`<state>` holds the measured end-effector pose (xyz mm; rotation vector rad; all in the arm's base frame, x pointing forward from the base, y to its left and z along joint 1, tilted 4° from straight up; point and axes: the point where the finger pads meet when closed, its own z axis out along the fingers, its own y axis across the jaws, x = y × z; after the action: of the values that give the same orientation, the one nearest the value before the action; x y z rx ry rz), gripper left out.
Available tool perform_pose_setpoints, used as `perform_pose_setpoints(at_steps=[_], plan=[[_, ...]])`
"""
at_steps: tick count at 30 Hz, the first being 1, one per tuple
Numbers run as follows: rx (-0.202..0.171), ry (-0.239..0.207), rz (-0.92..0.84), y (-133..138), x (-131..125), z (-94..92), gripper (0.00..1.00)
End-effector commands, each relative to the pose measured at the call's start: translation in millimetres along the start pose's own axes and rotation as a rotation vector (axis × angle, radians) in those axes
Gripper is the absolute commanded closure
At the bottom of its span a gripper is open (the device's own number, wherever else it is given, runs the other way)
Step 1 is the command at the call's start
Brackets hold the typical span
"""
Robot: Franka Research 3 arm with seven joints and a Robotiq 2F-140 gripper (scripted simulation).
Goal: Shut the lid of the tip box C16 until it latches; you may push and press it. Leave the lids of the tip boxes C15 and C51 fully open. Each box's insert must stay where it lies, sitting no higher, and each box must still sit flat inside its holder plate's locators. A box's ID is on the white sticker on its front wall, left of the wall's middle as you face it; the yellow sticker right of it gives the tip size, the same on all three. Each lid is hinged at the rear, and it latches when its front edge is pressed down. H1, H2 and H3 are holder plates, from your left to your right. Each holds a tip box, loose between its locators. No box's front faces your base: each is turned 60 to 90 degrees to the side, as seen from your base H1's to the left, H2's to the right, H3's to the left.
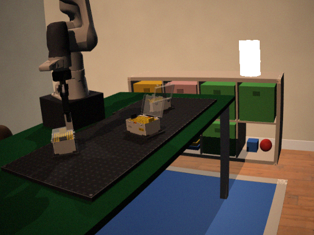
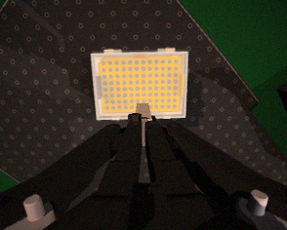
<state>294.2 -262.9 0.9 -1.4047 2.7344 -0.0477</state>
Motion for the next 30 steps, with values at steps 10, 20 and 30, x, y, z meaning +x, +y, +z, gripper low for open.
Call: perform_pose_setpoints(at_steps=[10, 20, 30], plan=[[0.005, 0.001, -0.012, -2.0, 0.5, 3.2, 1.00], [0.005, 0.001, -0.012, -2.0, 0.5, 5.8, 1.00], [0.005, 0.001, -0.012, -2.0, 0.5, 9.2, 1.00]])
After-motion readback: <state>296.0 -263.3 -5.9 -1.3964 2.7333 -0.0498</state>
